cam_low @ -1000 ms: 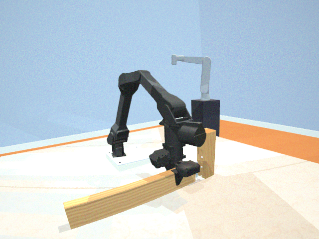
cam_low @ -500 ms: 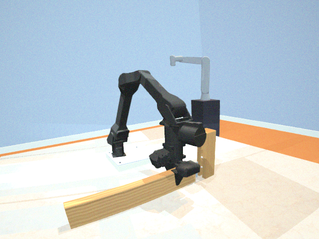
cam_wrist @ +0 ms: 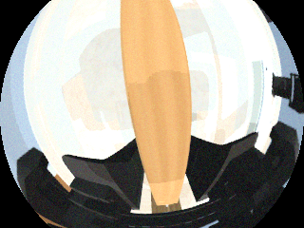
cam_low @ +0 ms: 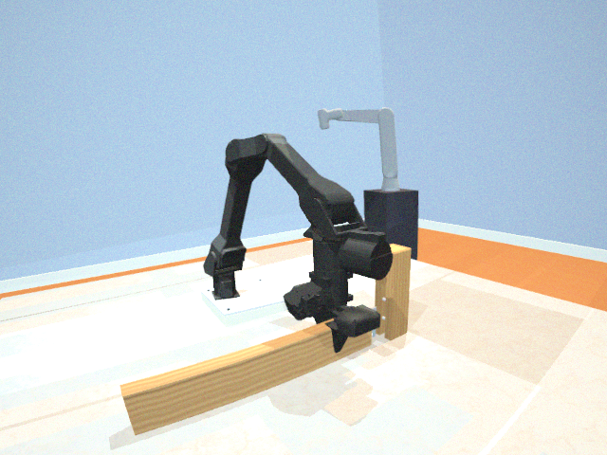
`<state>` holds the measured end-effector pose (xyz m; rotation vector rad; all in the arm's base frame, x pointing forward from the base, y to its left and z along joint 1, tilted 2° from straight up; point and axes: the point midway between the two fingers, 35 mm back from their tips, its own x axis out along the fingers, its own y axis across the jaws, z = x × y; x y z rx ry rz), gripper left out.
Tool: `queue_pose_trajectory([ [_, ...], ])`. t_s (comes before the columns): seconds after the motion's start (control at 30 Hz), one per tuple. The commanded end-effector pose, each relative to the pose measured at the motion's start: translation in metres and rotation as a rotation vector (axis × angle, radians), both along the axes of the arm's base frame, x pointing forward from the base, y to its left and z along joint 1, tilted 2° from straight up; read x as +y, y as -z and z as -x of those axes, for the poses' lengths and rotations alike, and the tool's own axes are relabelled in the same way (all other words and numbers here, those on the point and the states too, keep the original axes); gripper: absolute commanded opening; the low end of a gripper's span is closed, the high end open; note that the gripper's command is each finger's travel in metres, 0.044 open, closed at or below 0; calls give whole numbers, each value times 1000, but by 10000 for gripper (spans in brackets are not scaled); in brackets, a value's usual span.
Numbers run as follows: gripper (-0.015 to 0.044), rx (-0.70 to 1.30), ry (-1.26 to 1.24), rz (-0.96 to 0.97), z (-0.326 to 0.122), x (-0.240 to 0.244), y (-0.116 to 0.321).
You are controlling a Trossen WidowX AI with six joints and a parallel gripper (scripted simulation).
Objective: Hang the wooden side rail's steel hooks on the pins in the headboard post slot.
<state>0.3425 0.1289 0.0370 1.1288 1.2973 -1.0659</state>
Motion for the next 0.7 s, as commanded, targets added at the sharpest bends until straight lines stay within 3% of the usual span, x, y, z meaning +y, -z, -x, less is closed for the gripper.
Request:
queue_pose_trajectory([
  [0.0, 0, -4, 16, -2, 0, 0, -4],
  [0.67, 0, -4, 16, -2, 0, 0, -7],
])
